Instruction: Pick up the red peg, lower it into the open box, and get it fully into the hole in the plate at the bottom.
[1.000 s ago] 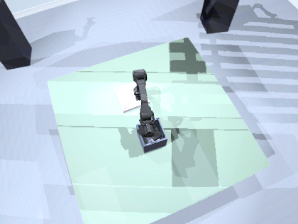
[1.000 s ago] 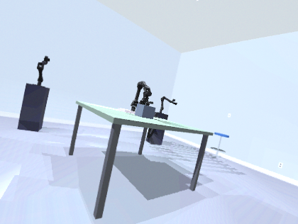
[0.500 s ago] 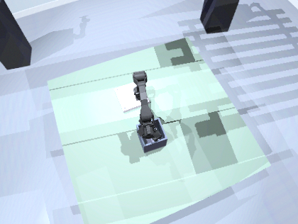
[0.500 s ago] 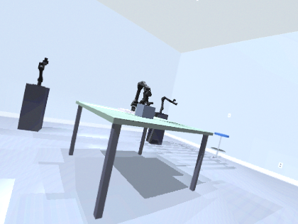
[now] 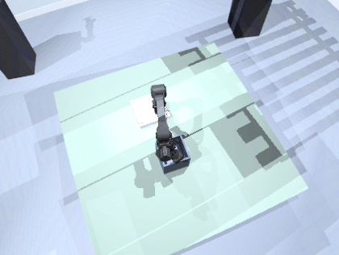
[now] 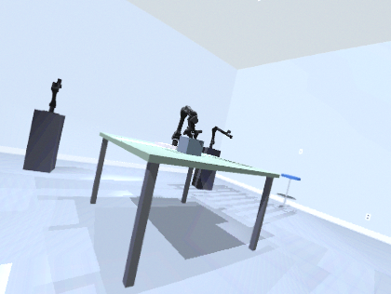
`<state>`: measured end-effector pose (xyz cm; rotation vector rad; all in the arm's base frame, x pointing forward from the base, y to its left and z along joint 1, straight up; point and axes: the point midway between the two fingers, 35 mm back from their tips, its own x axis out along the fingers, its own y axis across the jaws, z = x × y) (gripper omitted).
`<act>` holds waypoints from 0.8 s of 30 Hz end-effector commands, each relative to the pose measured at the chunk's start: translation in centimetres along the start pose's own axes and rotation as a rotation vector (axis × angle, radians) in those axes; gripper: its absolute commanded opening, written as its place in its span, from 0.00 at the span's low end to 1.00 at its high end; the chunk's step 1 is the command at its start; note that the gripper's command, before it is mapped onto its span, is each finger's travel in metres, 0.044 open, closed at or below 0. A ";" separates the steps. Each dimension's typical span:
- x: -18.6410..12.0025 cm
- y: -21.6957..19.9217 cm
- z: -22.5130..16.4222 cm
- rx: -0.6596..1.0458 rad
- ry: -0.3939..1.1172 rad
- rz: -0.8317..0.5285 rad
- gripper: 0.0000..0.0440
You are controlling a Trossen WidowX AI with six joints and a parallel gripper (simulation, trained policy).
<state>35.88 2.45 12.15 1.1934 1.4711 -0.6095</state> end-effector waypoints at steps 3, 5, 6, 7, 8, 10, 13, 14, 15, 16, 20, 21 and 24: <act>-1.4 1.0 -0.3 0.003 0.049 0.051 0.40; -1.7 1.2 -0.3 0.004 0.067 0.067 0.43; -1.9 1.4 -0.4 0.006 0.075 0.073 0.45; -2.0 1.5 -0.4 0.007 0.083 0.079 0.46; -2.1 1.6 -0.3 0.008 0.090 0.084 0.48; -2.3 1.8 -0.3 0.011 0.102 0.092 0.50; -2.5 2.1 -0.1 0.008 0.113 0.102 0.49; -2.6 2.2 0.0 0.007 0.117 0.105 0.49; -2.6 2.2 0.1 0.005 0.120 0.109 0.49; -2.7 2.3 0.1 0.003 0.123 0.112 0.49; -2.9 2.7 0.4 -0.006 0.137 0.125 0.48; -2.9 2.8 0.5 -0.008 0.140 0.128 0.48; -3.0 3.1 0.7 -0.016 0.148 0.138 0.47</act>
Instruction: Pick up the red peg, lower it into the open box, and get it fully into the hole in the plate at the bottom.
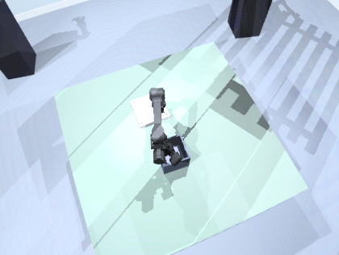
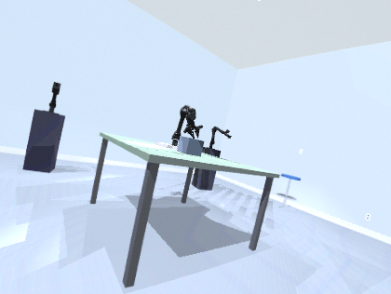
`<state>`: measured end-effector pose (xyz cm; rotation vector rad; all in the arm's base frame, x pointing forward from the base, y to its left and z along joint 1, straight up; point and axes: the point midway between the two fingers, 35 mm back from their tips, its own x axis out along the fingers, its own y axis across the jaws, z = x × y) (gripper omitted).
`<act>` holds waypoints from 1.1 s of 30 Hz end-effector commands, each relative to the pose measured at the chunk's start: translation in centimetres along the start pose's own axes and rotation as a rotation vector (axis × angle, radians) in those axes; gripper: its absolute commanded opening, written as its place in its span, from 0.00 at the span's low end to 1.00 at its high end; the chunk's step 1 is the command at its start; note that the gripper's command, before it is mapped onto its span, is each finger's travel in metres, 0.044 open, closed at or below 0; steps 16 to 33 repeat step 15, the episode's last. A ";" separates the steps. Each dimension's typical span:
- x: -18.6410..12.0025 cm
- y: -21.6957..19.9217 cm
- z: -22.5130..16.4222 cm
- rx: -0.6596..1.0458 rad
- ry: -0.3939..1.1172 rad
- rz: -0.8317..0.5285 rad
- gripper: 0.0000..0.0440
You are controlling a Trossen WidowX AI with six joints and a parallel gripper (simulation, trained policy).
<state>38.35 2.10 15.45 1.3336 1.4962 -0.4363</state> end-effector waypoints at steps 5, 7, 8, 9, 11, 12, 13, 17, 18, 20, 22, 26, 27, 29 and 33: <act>-0.2 0.6 0.5 -0.021 0.022 0.021 0.46; -0.2 0.8 0.7 -0.028 0.027 0.027 0.46; -0.2 0.9 0.7 -0.032 0.030 0.029 0.46; -0.3 0.9 0.8 -0.036 0.032 0.032 0.46; -0.3 1.1 0.9 -0.043 0.036 0.037 0.45; -0.3 1.2 1.0 -0.047 0.038 0.039 0.45; -0.3 1.2 1.1 -0.051 0.040 0.042 0.45; -0.3 1.4 1.2 -0.060 0.043 0.046 0.45; -0.3 1.4 1.2 -0.060 0.043 0.046 0.45; -0.3 1.4 1.2 -0.060 0.043 0.046 0.45; -0.3 1.4 1.2 -0.060 0.043 0.046 0.45; -0.3 1.4 1.2 -0.060 0.043 0.046 0.45; -0.3 1.4 1.2 -0.060 0.043 0.046 0.45; -0.3 1.4 1.2 -0.060 0.043 0.046 0.45; -0.3 1.4 1.2 -0.060 0.043 0.046 0.45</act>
